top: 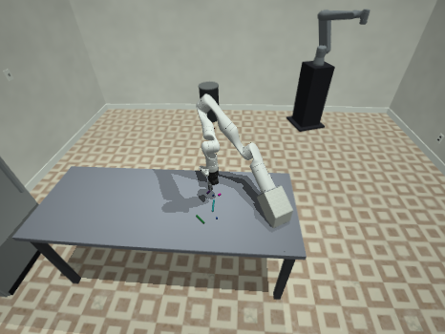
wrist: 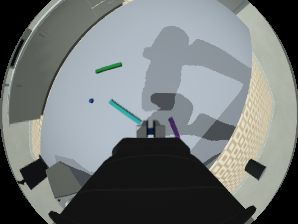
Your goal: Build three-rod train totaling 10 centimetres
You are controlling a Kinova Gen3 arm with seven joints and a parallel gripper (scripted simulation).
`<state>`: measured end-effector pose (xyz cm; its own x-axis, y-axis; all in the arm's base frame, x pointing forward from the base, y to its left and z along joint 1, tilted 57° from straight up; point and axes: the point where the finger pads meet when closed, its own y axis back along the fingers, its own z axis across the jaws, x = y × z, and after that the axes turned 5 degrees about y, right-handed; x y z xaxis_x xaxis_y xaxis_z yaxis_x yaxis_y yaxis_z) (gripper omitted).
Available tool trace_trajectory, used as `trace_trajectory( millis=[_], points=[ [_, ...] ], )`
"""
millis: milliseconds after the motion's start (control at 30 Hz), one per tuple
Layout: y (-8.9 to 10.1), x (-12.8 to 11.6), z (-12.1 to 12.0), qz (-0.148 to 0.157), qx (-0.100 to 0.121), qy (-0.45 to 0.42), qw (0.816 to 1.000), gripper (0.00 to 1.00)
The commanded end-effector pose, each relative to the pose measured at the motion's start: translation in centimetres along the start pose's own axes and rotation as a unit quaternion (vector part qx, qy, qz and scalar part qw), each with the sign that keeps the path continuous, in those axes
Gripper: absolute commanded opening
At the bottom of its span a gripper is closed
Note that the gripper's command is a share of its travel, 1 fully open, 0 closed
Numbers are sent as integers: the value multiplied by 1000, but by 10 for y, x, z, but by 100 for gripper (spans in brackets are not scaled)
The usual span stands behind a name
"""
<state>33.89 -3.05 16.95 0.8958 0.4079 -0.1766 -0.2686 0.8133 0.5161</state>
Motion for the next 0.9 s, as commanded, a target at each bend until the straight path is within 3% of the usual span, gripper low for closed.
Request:
trace_trajectory(
  millis=[0, 633, 867],
  points=[
    [6, -7, 13, 11, 11, -9, 1000, 24],
    [4, -7, 13, 11, 11, -9, 1000, 24],
    [-15, -6, 13, 11, 11, -9, 1000, 24]
  ],
)
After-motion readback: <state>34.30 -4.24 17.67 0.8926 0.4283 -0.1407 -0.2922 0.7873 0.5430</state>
